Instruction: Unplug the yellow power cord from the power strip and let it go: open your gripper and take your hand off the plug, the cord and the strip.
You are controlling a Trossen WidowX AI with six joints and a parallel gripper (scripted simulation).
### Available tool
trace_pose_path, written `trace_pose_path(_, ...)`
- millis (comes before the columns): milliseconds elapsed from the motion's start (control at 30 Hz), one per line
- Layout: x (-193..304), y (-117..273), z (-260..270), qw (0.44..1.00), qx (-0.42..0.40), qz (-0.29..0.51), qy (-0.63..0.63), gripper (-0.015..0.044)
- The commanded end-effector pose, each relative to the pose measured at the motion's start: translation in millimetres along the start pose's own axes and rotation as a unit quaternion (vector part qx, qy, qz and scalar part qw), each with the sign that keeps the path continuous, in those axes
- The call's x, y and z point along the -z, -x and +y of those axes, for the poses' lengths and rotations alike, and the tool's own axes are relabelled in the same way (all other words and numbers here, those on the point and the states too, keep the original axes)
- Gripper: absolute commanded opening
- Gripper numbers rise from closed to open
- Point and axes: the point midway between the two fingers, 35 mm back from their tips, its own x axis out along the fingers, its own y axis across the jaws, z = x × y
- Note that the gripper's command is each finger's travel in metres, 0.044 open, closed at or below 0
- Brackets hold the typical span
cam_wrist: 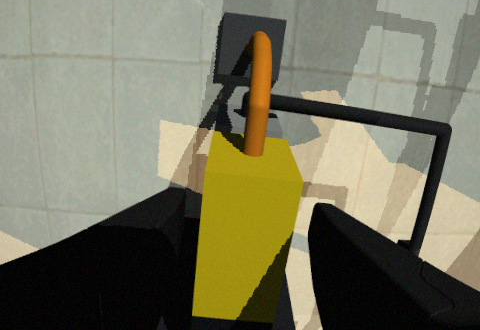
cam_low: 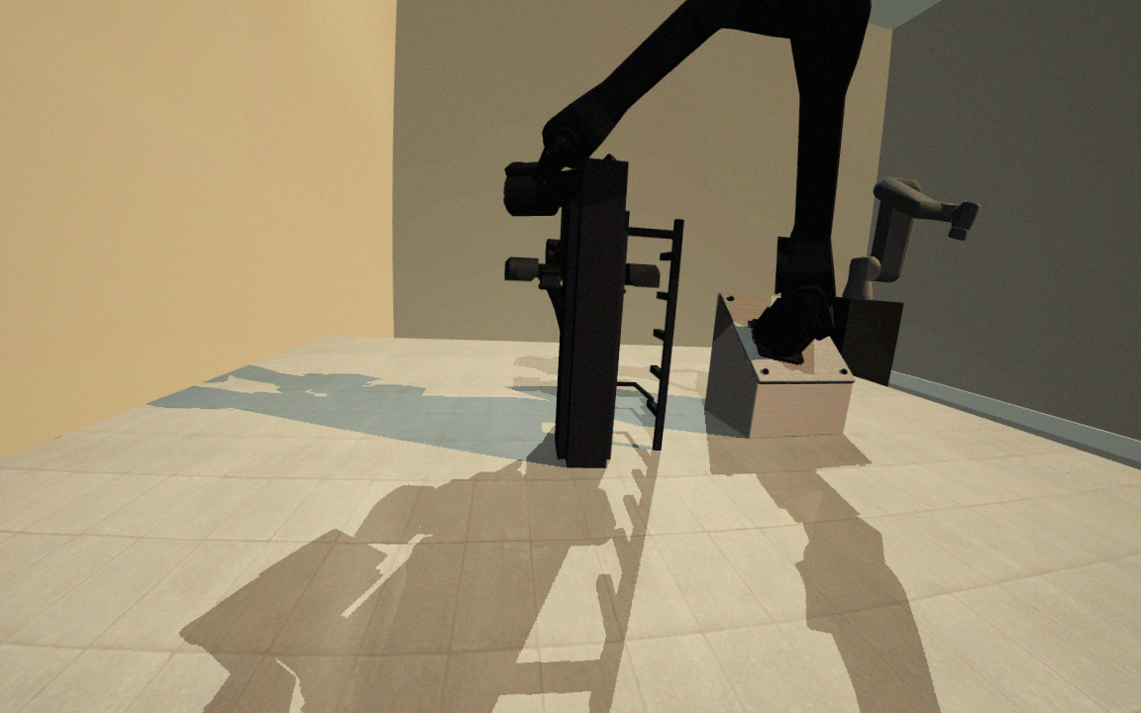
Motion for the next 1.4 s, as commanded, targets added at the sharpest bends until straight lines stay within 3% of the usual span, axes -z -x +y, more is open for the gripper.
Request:
trace_pose_path(0,2.1,-2.0,-0.1,1.0,-0.002,0.001,-0.002,0.016)
trace_pose_path(333,2.2,-10.7,-0.2,1.0,-0.002,0.001,-0.002,0.016)
trace_pose_path(467,2.0,-7.9,0.4,1.0,-0.002,-0.001,0.002,0.0055)
trace_pose_path(733,2.0,-7.9,0.4,1.0,-0.002,-0.001,0.002,0.0002)
trace_pose_path(1367,-24.7,-6.5,2.6,1.0,-0.003,-0.003,0.0,0.0)
